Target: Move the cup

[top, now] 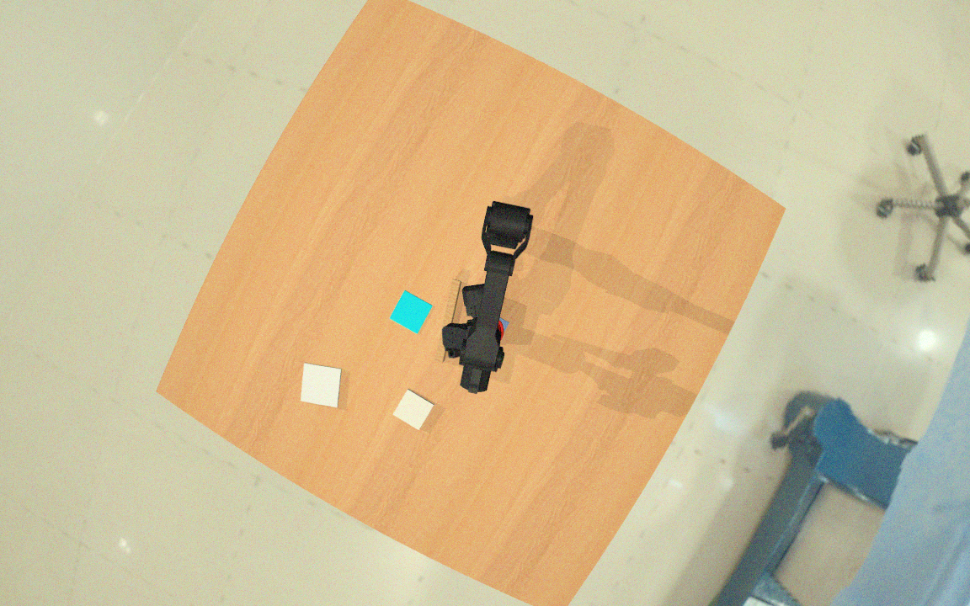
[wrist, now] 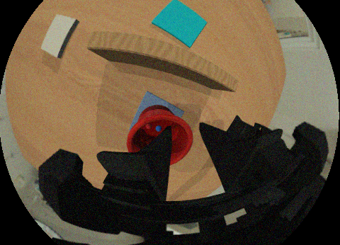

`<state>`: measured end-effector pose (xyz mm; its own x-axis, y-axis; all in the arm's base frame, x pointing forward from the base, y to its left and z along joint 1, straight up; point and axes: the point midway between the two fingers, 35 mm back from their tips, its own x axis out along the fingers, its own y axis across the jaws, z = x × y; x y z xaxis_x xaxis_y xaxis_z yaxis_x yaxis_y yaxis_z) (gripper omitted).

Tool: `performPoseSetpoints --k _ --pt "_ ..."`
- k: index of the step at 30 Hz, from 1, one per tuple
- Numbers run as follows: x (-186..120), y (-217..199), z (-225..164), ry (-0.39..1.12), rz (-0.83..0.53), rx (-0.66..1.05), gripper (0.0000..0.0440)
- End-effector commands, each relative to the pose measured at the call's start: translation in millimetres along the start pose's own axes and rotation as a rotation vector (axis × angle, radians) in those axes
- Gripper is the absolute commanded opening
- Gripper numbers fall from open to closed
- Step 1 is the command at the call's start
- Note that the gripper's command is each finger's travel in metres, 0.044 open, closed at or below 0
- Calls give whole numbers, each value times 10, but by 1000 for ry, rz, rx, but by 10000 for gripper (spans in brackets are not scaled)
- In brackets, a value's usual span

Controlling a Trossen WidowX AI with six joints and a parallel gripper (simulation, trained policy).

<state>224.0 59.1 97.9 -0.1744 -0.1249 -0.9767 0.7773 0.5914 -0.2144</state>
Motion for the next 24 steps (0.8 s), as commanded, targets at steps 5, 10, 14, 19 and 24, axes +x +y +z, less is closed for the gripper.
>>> performPoseSetpoints --k 5,10,14,19,24 --pt "283 19 -26 4 -24 -40 175" --pt "415 28 -36 3 -24 -78 92" --pt "437 39 -10 -10 -13 -97 12" --pt "393 47 16 -25 5 -98 0" --pt "330 62 40 -33 24 -83 0"
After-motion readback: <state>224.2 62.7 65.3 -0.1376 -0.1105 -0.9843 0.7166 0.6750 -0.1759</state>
